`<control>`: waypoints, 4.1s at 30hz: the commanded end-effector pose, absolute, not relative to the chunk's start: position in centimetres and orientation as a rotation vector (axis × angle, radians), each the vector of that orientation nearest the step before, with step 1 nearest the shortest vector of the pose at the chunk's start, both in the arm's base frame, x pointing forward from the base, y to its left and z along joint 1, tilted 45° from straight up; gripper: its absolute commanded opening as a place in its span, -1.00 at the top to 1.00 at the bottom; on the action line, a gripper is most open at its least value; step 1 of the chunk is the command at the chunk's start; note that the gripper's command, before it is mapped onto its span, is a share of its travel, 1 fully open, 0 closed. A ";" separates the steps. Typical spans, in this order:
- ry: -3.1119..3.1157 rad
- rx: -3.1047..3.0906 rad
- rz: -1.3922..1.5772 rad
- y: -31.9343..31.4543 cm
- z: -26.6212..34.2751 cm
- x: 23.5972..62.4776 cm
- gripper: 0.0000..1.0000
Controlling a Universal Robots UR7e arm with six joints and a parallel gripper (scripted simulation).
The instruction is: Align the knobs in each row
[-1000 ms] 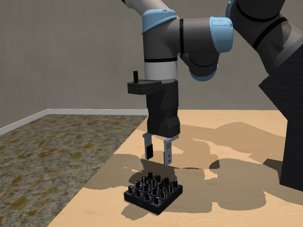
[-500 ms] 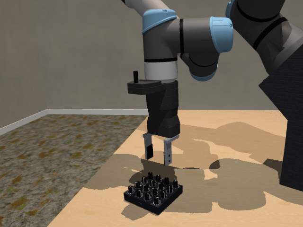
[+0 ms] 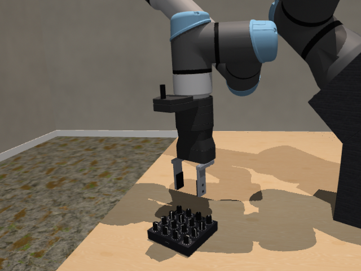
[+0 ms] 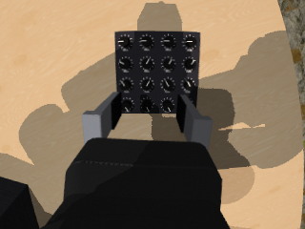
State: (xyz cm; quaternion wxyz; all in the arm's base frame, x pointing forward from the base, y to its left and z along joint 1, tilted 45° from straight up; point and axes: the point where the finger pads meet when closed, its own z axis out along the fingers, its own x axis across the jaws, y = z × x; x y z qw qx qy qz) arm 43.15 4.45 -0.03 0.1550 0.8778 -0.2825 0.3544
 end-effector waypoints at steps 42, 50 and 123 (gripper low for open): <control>-0.811 2.516 1.014 0.7 0.4 40.4 -1.00; -0.811 2.516 1.014 0.7 0.4 40.4 -1.00; -0.810 2.516 1.014 0.7 0.4 40.4 -1.00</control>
